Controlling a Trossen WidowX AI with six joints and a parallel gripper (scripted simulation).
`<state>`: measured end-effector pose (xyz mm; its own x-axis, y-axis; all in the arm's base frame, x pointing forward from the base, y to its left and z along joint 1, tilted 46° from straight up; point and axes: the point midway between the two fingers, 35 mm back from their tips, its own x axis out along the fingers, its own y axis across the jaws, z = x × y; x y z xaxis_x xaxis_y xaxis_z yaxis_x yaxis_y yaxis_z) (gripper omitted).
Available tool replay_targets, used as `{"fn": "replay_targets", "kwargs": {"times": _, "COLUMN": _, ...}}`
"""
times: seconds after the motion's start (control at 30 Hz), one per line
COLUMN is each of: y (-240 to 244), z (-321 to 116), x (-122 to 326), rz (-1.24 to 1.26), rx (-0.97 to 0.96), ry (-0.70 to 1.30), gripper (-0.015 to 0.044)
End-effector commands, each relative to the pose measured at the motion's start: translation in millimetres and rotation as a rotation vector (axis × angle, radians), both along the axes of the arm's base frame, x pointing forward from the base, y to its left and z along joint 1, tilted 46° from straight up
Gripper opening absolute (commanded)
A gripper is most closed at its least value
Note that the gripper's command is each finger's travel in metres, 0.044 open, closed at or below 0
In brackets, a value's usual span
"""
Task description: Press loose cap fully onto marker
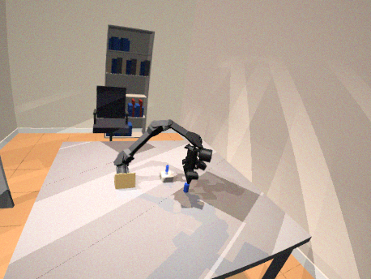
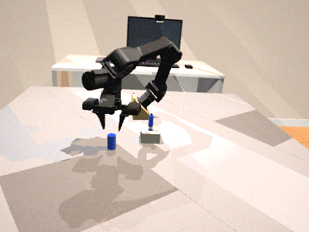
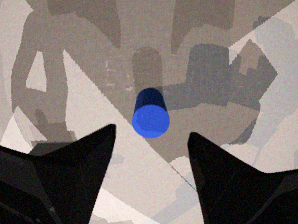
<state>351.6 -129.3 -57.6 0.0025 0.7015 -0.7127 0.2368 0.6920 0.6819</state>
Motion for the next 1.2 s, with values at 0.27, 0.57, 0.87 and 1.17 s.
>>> {"fn": "replay_targets", "kwargs": {"times": 0.27, "y": 13, "z": -13, "x": 1, "rz": -0.006, "rx": 0.004, "ry": 0.001, "gripper": 0.0248}}
{"fn": "replay_targets", "kwargs": {"times": 0.57, "y": 23, "z": -23, "x": 1, "rz": -0.006, "rx": 0.004, "ry": 0.001, "gripper": 0.0248}}
{"fn": "replay_targets", "kwargs": {"times": 0.87, "y": 33, "z": -33, "x": 1, "rz": -0.006, "rx": 0.005, "ry": 0.0, "gripper": 0.0248}}
{"fn": "replay_targets", "kwargs": {"times": 1.17, "y": 40, "z": -38, "x": 1, "rz": -0.006, "rx": 0.006, "ry": 0.0, "gripper": 0.0196}}
